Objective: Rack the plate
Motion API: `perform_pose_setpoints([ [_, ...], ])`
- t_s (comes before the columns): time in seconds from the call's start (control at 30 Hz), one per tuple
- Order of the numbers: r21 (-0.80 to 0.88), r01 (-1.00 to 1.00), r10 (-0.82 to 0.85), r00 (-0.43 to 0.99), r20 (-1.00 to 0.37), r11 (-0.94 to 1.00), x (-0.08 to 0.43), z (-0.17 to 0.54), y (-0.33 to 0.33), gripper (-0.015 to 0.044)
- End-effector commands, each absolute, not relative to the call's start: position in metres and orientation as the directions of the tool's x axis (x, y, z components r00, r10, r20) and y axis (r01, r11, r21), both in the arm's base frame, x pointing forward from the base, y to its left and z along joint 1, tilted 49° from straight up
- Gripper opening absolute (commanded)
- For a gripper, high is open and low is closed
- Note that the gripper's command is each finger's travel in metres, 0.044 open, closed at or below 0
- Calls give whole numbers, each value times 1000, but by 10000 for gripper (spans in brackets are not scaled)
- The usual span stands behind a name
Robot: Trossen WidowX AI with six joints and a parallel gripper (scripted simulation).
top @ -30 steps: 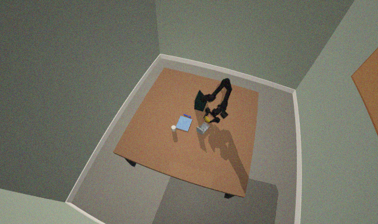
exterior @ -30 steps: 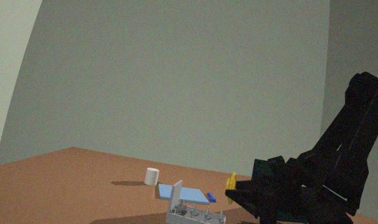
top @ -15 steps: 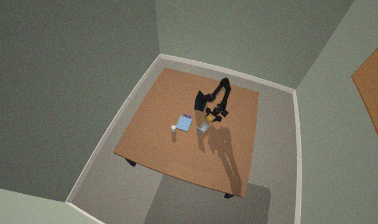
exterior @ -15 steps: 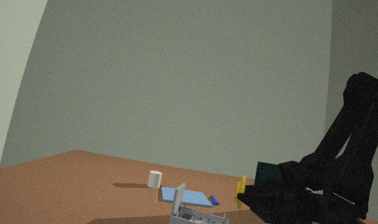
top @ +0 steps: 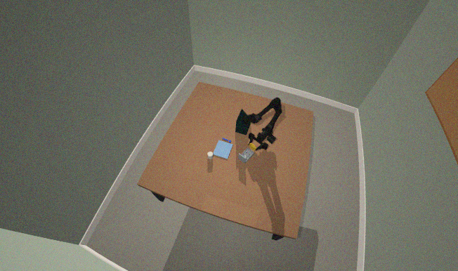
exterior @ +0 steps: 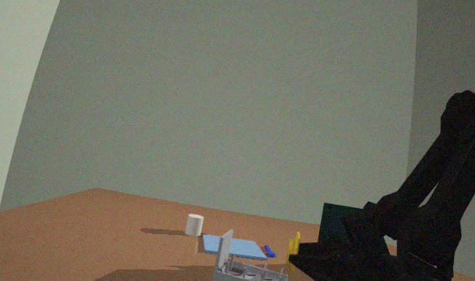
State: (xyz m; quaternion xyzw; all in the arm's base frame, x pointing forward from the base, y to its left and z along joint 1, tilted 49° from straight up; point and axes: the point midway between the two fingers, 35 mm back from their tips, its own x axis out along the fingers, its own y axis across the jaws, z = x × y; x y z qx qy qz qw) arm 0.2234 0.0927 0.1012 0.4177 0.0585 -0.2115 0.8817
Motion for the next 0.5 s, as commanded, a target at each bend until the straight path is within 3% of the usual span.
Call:
perform_pose_setpoints([
  [0.0, 706, 425, -328, 902, -281, 566, 229, 93, 94, 0],
  [0.47, 712, 421, -324, 904, -279, 561, 240, 88, 90, 0],
])
